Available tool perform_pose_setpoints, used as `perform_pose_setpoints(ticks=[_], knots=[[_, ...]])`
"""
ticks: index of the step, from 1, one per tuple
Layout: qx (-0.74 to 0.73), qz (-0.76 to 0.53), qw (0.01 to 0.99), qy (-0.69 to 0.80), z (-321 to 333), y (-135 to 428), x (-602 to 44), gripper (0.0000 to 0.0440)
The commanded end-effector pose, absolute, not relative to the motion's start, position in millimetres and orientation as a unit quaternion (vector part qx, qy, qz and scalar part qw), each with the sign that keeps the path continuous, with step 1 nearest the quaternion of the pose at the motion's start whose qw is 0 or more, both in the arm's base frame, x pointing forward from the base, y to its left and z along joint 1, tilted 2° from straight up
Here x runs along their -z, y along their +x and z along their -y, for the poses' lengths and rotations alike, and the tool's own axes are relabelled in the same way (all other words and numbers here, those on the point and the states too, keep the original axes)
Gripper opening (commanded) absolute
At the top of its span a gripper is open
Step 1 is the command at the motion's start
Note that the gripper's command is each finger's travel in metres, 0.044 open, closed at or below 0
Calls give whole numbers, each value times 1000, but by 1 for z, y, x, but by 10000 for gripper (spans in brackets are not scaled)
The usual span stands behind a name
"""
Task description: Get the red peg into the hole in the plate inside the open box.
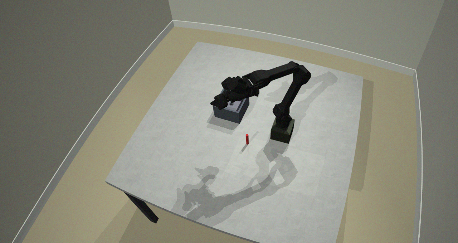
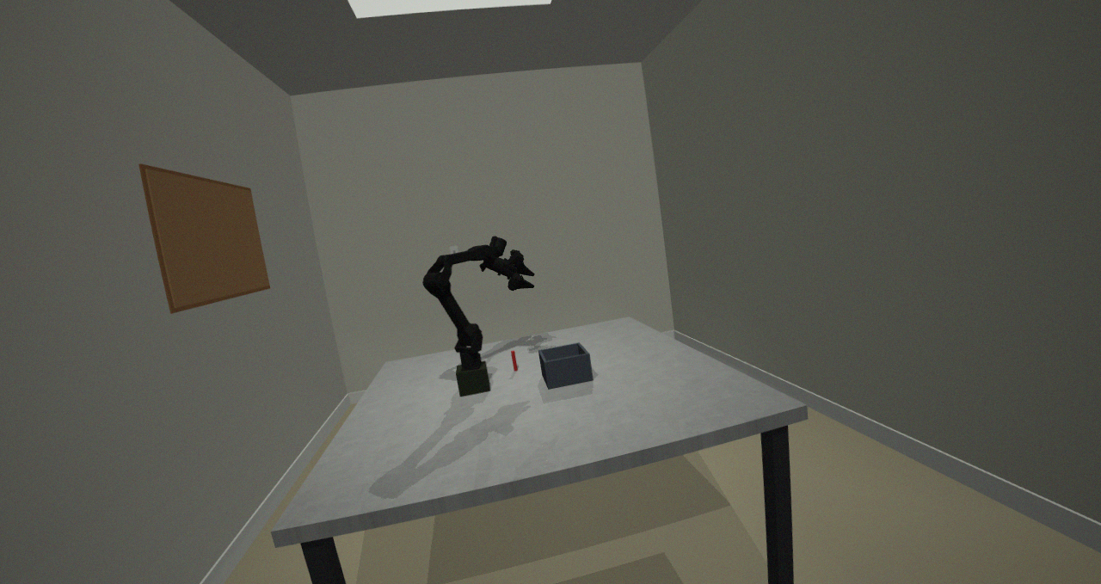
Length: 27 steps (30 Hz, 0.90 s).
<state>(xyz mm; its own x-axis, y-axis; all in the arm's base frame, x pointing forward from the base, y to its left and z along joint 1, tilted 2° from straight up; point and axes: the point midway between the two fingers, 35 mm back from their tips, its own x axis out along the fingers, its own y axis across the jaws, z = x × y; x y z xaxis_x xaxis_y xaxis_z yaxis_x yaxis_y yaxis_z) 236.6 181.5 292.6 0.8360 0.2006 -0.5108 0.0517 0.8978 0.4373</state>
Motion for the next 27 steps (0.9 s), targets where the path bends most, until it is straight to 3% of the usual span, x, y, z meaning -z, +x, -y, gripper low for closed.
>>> perform_pose_setpoints(ticks=[1, 16, 27], knots=[[-14, -339, 919, 202, -180, 235, -253, 440], [138, -530, 818, 176, -148, 201, -129, 440], [251, -592, 737, 208, -131, 177, -75, 440]])
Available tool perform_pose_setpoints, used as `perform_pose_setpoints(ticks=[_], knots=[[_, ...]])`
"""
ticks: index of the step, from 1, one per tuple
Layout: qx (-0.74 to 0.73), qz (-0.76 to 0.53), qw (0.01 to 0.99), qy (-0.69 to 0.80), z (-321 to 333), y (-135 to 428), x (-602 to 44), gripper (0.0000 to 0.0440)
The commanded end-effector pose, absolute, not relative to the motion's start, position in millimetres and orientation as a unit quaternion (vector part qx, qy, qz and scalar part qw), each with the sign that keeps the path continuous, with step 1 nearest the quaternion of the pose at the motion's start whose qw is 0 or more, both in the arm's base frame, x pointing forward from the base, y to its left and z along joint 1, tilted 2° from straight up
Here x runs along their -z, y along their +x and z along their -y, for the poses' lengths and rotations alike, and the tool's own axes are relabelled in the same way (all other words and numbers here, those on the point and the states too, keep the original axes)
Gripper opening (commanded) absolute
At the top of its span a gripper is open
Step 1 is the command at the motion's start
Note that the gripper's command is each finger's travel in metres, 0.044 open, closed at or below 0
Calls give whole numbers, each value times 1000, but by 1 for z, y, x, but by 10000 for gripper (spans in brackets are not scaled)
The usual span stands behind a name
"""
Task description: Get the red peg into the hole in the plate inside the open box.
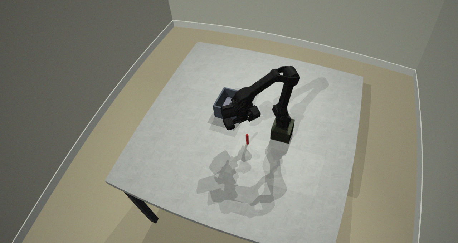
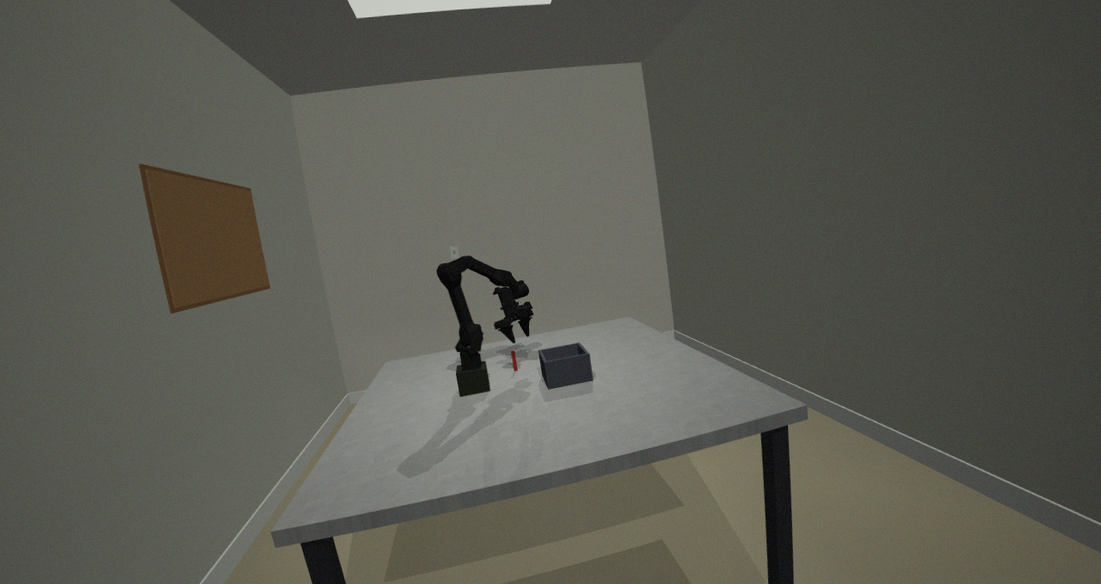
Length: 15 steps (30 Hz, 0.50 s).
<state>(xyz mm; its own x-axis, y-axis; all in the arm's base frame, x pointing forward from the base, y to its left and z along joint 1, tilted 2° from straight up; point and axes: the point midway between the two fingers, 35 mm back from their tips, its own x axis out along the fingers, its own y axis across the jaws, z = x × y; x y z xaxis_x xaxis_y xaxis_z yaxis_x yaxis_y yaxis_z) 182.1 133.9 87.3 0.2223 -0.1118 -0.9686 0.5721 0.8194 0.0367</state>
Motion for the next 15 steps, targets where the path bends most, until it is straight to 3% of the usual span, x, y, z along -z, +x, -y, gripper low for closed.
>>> perform_pose_setpoints(ticks=[1, 15], knots=[[258, -594, 732, 212, -130, 176, -72, 440], [295, -600, 689, 280, -135, 168, -14, 440]])
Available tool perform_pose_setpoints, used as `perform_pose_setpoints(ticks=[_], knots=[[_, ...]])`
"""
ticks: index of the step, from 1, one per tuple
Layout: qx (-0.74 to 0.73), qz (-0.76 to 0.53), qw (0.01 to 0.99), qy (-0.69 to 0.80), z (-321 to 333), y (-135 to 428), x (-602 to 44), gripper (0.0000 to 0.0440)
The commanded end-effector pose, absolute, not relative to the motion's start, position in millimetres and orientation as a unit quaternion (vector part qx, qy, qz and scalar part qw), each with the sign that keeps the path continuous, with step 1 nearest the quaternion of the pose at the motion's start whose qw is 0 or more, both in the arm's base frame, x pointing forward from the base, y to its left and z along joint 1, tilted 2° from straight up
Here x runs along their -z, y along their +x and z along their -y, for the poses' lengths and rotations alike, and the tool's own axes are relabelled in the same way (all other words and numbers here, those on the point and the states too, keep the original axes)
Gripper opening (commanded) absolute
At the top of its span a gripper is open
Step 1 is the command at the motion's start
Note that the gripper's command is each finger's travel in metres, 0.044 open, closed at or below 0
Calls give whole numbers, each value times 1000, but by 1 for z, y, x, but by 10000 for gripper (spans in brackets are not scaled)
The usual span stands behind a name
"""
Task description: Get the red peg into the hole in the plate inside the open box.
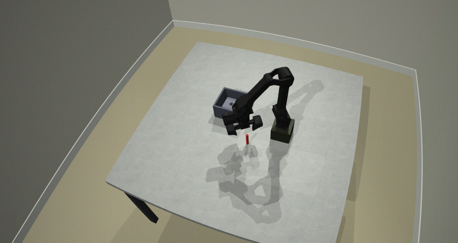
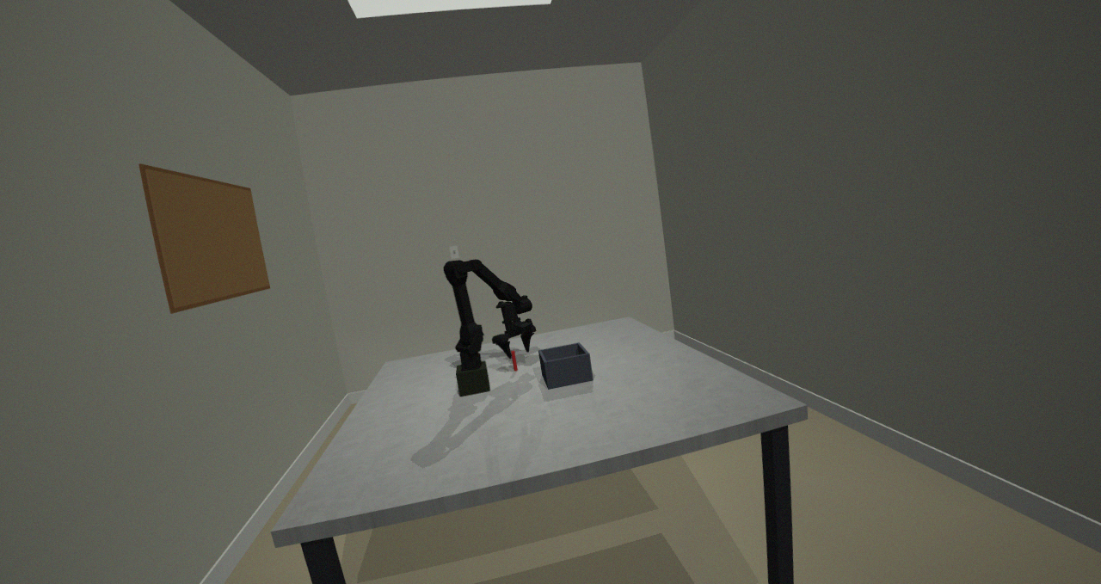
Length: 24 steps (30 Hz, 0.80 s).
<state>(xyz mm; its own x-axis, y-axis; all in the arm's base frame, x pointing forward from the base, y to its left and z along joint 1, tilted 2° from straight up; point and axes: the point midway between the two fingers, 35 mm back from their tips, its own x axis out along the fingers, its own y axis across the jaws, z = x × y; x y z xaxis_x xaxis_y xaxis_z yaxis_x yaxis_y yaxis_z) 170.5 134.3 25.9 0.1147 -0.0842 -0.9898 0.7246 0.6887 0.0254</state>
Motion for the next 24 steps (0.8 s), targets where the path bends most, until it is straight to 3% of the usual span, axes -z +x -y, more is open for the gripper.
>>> perform_pose_setpoints(ticks=[1, 6, 8, 24], knots=[[295, -599, 687, 285, -136, 168, -10, 440], [298, -598, 678, 307, -139, 165, 6, 433], [302, -599, 673, 312, -139, 162, 11, 407], [315, -636, 621, 334, -142, 155, 18, 9]])
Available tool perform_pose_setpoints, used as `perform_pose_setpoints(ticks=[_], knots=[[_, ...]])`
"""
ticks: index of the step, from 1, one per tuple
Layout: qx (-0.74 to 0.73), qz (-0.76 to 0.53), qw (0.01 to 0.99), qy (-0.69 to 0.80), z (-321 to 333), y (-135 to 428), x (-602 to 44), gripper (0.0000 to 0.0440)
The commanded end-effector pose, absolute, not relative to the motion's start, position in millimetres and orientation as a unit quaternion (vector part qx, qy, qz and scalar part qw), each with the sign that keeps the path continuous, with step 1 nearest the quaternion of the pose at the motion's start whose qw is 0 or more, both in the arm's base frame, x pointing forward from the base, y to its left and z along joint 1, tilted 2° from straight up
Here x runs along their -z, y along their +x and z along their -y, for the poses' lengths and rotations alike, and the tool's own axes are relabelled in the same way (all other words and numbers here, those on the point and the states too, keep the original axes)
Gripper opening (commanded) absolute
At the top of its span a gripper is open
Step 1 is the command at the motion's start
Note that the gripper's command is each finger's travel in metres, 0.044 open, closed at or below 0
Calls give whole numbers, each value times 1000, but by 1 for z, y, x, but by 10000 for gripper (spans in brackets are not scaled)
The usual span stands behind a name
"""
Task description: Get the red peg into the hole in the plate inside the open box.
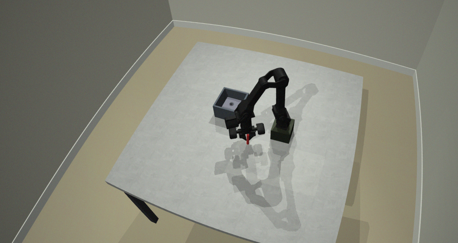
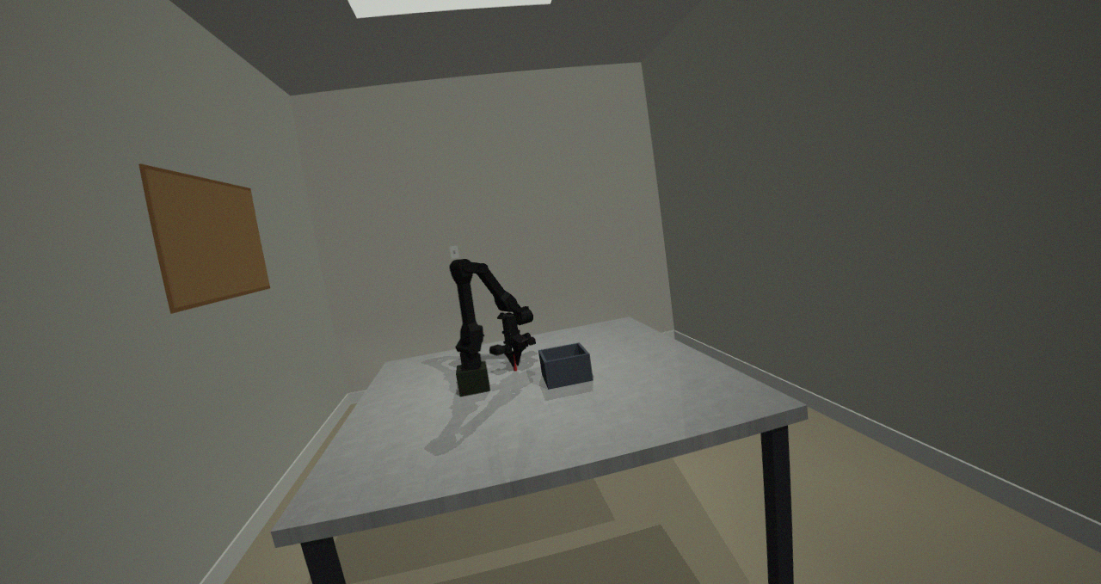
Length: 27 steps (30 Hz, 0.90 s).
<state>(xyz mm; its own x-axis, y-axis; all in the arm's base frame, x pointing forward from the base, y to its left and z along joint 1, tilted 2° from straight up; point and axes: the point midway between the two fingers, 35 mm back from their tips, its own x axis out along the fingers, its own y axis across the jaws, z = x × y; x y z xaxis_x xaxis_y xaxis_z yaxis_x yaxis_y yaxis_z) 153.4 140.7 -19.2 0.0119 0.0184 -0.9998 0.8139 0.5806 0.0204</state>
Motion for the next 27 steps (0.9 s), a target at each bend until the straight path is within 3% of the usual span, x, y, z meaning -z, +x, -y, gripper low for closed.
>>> perform_pose_setpoints(ticks=[1, 27], knots=[[316, -638, 618, 334, -141, 156, 18, 0], [257, -563, 725, 301, -120, 224, -84, 0]])
